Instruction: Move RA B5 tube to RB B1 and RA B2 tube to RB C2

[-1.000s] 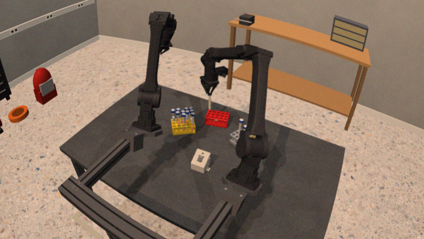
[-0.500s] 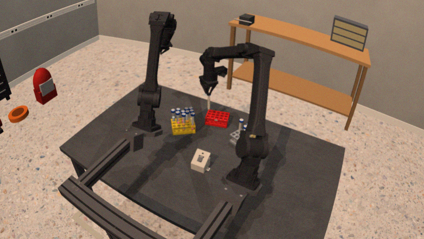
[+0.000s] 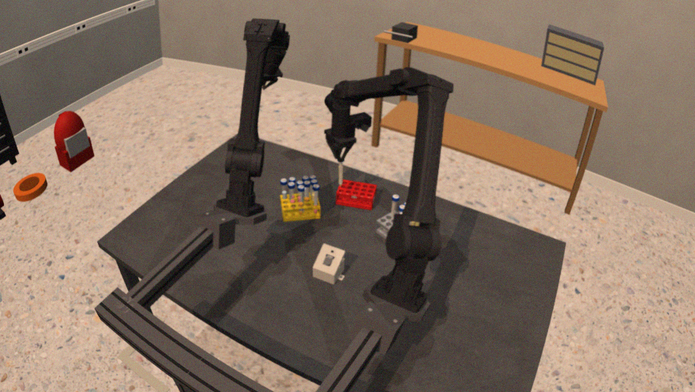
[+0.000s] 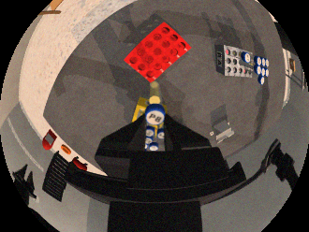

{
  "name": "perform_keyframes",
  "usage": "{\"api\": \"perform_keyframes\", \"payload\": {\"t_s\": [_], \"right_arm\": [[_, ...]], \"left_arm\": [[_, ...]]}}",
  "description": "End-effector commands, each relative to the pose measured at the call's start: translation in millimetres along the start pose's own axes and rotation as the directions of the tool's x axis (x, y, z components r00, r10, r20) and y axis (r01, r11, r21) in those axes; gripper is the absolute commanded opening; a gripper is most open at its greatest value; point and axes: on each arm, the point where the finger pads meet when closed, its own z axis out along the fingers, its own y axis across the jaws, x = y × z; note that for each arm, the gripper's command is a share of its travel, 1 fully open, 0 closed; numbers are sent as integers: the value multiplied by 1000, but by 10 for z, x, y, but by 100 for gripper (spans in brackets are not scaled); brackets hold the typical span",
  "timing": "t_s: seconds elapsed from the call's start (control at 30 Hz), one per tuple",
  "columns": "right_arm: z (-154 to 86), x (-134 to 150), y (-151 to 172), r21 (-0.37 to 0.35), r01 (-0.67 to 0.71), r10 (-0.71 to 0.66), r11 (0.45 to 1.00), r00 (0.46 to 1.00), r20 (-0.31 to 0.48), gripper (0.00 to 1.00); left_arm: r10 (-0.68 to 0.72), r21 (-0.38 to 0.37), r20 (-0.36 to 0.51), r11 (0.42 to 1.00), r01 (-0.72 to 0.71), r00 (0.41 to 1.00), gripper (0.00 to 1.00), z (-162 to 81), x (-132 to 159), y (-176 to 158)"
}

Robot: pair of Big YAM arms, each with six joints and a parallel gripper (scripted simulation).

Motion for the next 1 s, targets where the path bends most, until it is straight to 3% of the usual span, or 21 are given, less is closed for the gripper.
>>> {"api": "perform_keyframes", "payload": {"t_s": [0.0, 0.1, 0.4, 0.5, 0.97], "right_arm": [[-208, 62, 57, -50, -12, 12, 999, 1000, 11, 0], [-123, 22, 13, -35, -20, 21, 999, 1000, 10, 0], [-177, 180, -65, -49, -12, 12, 999, 1000, 10, 0], [-117, -9, -221, -38, -20, 21, 999, 1000, 13, 0], [-106, -73, -615, -37, -17, 18, 999, 1000, 12, 0]], "left_arm": [[-13, 22, 30, 1000, 13, 999, 30, -126, -149, -51], [-13, 22, 30, 1000, 13, 999, 30, -126, -149, -51], [-13, 22, 30, 1000, 13, 999, 30, -126, -149, -51], [-13, 22, 30, 1000, 13, 999, 30, -126, -149, -51], [-13, 22, 30, 1000, 13, 999, 30, -126, -149, -51]]}}
